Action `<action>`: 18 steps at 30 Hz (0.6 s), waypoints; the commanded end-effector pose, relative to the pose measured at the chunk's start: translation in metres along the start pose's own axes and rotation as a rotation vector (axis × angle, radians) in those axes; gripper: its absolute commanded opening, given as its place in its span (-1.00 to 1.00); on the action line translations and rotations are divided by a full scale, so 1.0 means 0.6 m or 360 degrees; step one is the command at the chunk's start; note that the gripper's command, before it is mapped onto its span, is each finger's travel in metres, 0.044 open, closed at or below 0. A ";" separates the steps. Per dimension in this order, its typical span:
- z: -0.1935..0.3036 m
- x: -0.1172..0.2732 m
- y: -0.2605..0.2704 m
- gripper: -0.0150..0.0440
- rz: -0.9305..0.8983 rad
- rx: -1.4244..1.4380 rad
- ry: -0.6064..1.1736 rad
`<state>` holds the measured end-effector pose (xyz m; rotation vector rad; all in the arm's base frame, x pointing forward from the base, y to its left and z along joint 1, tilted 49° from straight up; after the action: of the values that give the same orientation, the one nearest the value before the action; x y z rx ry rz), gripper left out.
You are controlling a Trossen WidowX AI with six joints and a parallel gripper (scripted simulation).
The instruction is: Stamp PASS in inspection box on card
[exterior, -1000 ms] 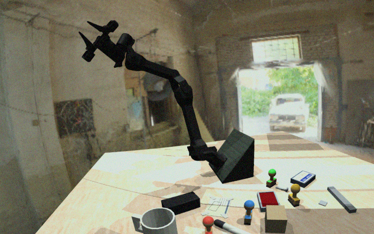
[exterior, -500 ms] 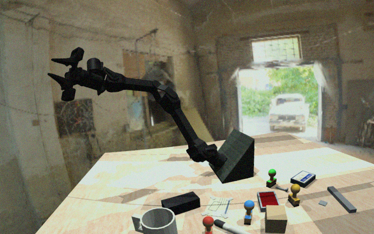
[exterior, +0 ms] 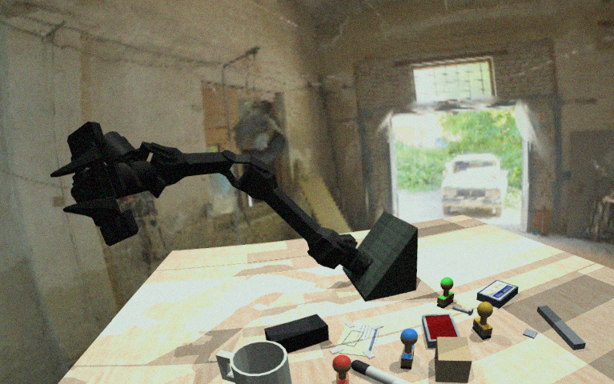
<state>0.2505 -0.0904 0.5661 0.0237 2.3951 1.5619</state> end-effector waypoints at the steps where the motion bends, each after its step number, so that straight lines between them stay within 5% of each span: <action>1: 0.050 -0.053 -0.062 0.27 0.0198 -0.0079 0.0142; 10: 0.228 -0.133 -0.212 0.27 0.0739 -0.0154 0.0527; 18: 0.407 -0.128 -0.333 0.27 0.1232 -0.0012 0.0865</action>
<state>0.4037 0.0092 0.3499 0.5496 2.9019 2.0934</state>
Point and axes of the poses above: the point midway between the two fingers, 35 mm back from their tips, its own x axis back along the fingers, its own y axis across the jaws, z = x × y, the point moved 6 cm from there along x, back along the fingers, and after that the axes turned 8 degrees about -x, right-handed, at the moved point
